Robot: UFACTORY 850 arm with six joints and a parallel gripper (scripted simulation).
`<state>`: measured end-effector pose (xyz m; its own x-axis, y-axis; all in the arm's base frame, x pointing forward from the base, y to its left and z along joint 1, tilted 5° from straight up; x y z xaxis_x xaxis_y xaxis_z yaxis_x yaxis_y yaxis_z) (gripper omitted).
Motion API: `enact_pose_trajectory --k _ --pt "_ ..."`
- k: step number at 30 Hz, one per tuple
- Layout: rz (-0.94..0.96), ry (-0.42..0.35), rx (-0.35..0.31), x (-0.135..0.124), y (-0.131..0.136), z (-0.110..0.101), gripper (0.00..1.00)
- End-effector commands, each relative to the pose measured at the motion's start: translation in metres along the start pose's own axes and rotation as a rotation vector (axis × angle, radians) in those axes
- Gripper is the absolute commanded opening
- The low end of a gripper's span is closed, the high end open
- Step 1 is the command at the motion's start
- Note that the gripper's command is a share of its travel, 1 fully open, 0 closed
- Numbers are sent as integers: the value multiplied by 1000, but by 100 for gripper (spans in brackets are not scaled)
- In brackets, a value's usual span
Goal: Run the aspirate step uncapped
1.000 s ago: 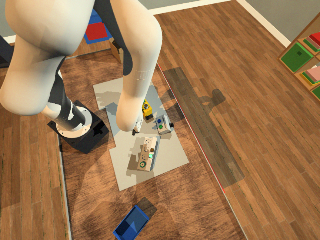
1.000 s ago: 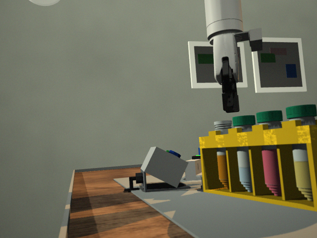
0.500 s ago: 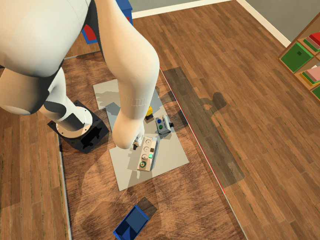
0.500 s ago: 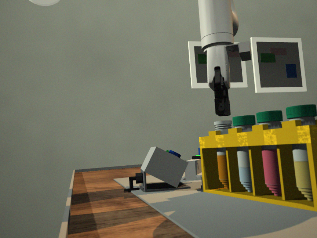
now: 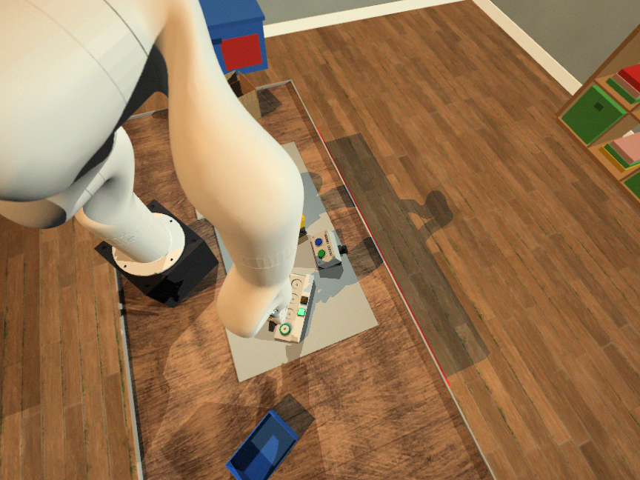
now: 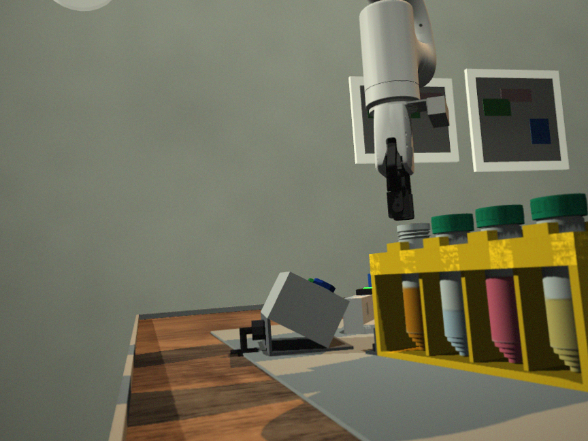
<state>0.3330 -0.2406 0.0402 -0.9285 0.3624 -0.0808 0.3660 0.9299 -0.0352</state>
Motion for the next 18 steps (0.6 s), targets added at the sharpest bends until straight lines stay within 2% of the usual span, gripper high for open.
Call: enact_pose_trajectory --k 1,12,18 --pt "-1 3 4 -11 -30 0 46" --pt "-1 3 4 -11 -30 0 46" --pt "-1 4 5 -11 -31 30 46"
Point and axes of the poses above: the point where the finger pads meet when closed, its own z axis out along the fingers, its own y axis across the jaws, x = y × z, the point moved 5 cm from there along -z, back along the fingers, and after that the axes turned 2 degrees about -z, right-handed, at the moved point
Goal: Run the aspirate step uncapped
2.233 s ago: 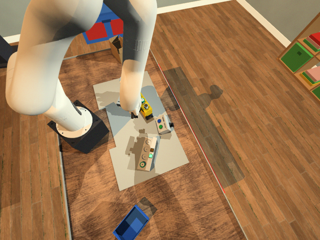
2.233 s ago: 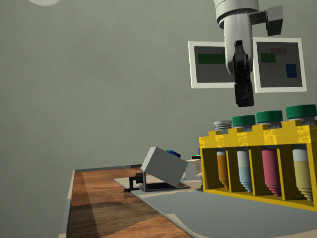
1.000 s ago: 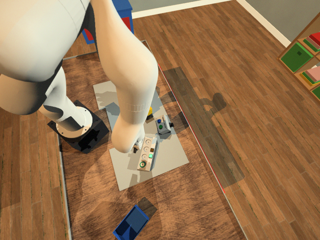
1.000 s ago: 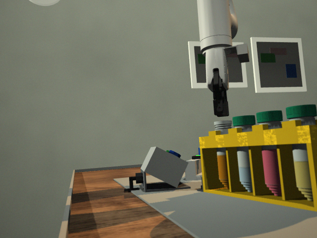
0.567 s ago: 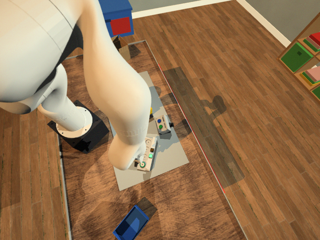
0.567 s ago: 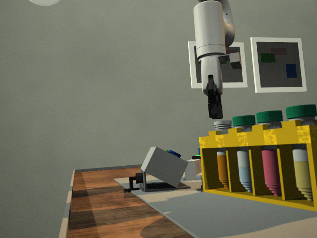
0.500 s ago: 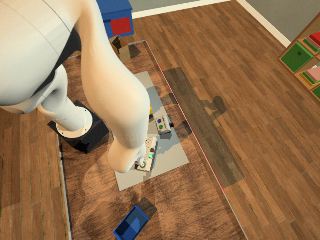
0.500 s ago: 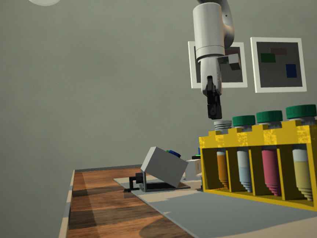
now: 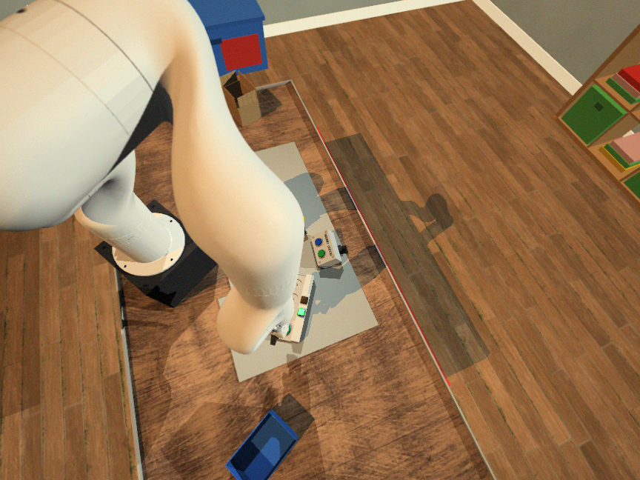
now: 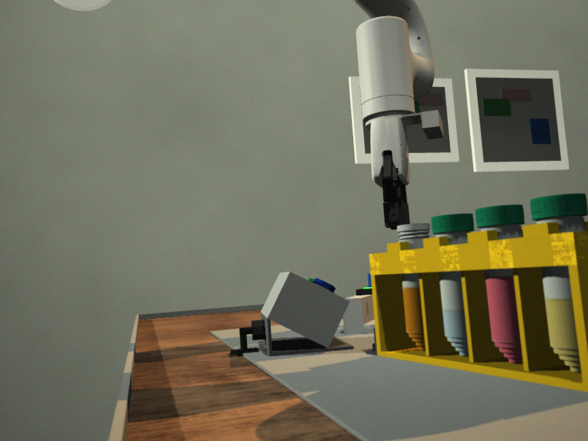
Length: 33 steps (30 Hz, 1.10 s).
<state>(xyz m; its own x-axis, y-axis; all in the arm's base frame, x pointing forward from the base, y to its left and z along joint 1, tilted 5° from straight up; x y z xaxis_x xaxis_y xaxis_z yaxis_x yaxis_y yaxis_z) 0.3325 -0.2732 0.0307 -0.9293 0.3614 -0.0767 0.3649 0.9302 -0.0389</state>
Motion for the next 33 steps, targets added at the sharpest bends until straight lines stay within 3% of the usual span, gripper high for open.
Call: enact_pose_trajectory --k 1,6,8,22,33 --pt "0 0 1 -1 0 24 46" --pt "0 -1 1 -1 0 49 46" --pt "0 -1 1 -1 0 49 46" --pt "0 0 1 -1 -1 118 46" --pt "0 0 1 -1 -1 118 46"
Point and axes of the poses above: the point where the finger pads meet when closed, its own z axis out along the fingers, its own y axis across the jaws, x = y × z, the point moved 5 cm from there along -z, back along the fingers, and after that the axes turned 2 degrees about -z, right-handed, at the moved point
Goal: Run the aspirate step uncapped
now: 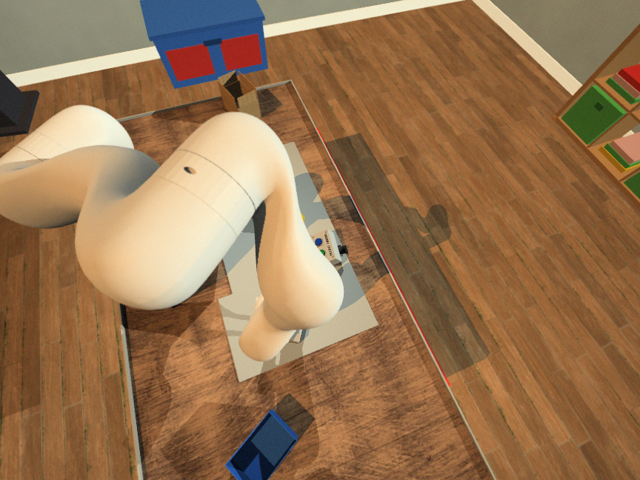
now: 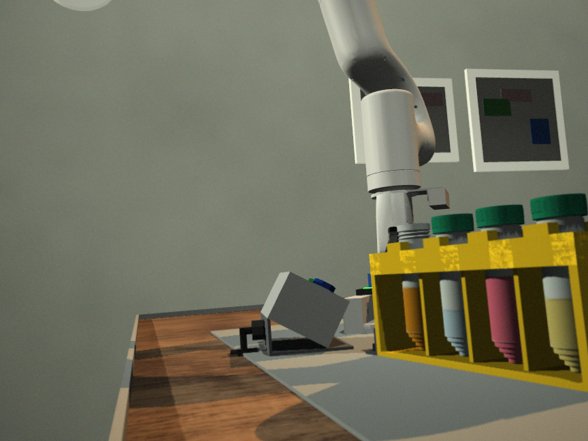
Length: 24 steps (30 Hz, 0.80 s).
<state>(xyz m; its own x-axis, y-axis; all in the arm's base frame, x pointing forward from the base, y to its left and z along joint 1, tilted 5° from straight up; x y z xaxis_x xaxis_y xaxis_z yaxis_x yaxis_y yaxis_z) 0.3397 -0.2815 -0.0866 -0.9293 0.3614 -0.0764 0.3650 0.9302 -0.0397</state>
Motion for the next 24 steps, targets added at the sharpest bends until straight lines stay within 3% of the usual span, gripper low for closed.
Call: enact_pose_trajectory --k 1,24 --pt "0 -1 0 0 0 1 46" --pt "0 -1 0 0 0 10 46"
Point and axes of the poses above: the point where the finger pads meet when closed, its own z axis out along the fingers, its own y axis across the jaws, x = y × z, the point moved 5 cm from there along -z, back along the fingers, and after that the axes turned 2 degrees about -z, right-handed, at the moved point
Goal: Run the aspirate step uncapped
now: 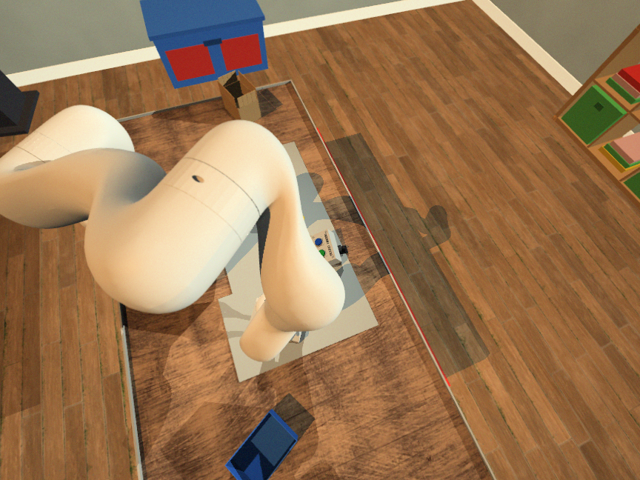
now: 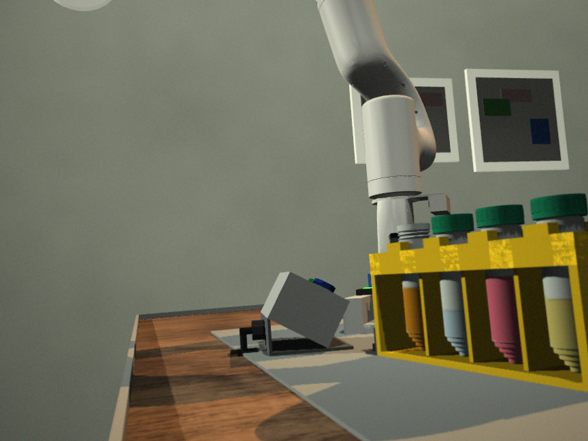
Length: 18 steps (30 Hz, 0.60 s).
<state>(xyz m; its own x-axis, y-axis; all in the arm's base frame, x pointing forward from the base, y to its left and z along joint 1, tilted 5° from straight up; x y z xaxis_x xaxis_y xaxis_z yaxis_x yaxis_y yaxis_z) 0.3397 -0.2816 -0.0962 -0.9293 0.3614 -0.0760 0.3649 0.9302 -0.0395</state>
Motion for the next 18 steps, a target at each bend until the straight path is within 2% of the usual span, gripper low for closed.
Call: enact_pose_trajectory --k 1,5,6,18 --pt "0 -1 0 -1 0 1 46" --pt "0 -1 0 -1 0 1 46" --pt "0 -1 0 -1 0 1 0" --pt "0 -1 0 -1 0 1 0"
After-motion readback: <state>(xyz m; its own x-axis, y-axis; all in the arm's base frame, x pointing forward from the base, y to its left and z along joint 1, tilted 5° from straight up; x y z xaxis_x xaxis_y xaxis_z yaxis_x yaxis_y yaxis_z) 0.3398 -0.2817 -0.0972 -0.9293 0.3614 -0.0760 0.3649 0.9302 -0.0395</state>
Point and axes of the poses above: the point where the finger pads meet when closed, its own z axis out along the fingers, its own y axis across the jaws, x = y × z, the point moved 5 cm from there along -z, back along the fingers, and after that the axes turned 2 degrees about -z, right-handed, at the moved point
